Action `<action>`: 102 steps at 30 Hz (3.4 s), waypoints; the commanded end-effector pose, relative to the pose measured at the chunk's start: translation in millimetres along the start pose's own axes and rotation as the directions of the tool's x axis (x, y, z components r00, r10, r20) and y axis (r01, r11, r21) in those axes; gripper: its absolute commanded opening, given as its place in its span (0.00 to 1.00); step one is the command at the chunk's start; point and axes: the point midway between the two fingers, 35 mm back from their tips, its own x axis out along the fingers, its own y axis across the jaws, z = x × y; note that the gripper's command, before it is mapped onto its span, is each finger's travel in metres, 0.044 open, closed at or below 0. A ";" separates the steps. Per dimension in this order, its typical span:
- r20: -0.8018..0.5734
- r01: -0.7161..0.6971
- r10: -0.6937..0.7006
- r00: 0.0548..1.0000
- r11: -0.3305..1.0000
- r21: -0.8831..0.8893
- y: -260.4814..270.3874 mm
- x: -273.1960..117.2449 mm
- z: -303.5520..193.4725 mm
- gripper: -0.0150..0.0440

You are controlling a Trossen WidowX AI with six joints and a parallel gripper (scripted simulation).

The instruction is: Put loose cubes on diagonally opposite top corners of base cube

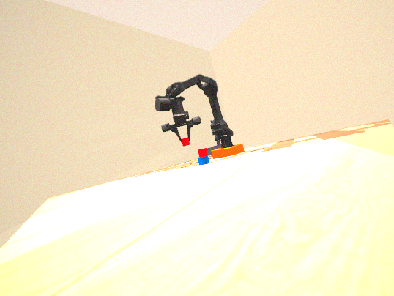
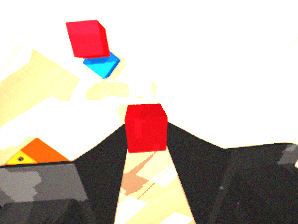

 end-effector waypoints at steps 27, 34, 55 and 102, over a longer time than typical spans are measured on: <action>0.007 0.004 -0.004 1.000 0.999 -0.039 56.8 22.6 37.5 0.43; 0.007 0.004 -0.004 1.000 0.999 -0.039 57.6 36.2 36.6 0.43; 0.007 0.004 -0.004 1.000 0.999 -0.039 56.3 61.8 38.0 0.43; 0.008 0.001 -0.001 1.000 0.999 -0.042 56.7 50.4 38.0 0.60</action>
